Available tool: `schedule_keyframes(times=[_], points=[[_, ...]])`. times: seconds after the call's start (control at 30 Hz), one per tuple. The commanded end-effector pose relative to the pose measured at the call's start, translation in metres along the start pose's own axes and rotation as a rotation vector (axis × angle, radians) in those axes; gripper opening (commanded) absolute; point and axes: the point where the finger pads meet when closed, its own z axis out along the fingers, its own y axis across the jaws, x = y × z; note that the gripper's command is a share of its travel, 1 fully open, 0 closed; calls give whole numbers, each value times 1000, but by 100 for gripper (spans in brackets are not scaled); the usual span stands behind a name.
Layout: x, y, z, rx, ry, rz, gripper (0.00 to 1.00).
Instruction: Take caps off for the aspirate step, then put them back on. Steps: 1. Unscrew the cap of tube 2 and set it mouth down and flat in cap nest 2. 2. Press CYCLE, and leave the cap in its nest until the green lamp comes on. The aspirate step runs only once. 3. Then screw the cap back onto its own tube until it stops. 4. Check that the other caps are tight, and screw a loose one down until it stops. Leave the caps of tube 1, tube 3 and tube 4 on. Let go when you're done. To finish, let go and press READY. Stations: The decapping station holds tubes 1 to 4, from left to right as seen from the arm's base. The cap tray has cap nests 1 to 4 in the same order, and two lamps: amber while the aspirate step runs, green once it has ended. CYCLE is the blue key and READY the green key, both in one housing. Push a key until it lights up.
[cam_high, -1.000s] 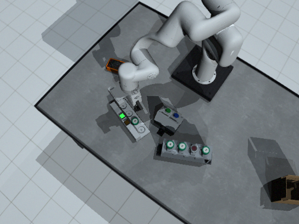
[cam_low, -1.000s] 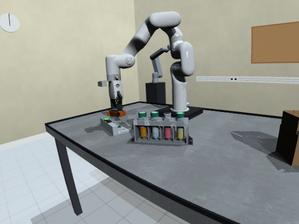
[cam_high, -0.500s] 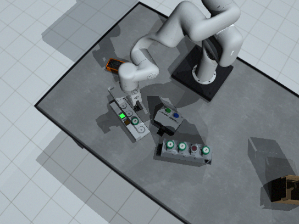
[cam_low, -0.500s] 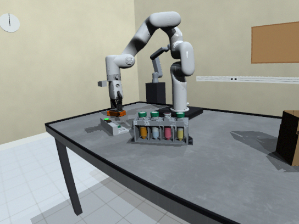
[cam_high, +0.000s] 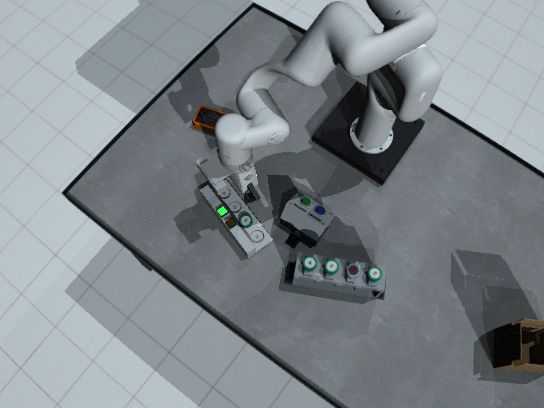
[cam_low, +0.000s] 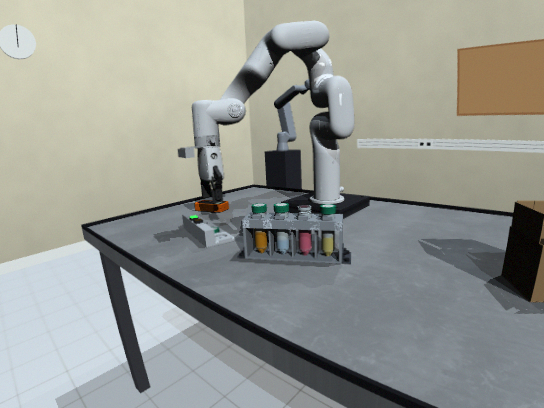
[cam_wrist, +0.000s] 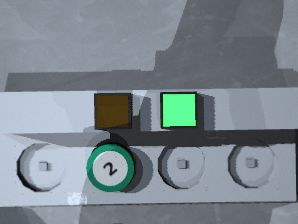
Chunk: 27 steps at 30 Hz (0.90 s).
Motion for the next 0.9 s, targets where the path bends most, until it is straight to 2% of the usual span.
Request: schedule_keyframes(times=[0.0, 0.07, 0.1, 0.23, 0.3, 0.53, 0.87], points=[[2, 0, -2, -3, 6, 0, 100], [2, 0, -2, -3, 6, 0, 100], [4, -5, -8, -3, 6, 0, 46], [14, -25, -33, -2, 6, 0, 46], [14, -25, -33, -2, 6, 0, 46], [28, -58, -73, -2, 6, 0, 46], [29, -59, -73, -2, 6, 0, 46]])
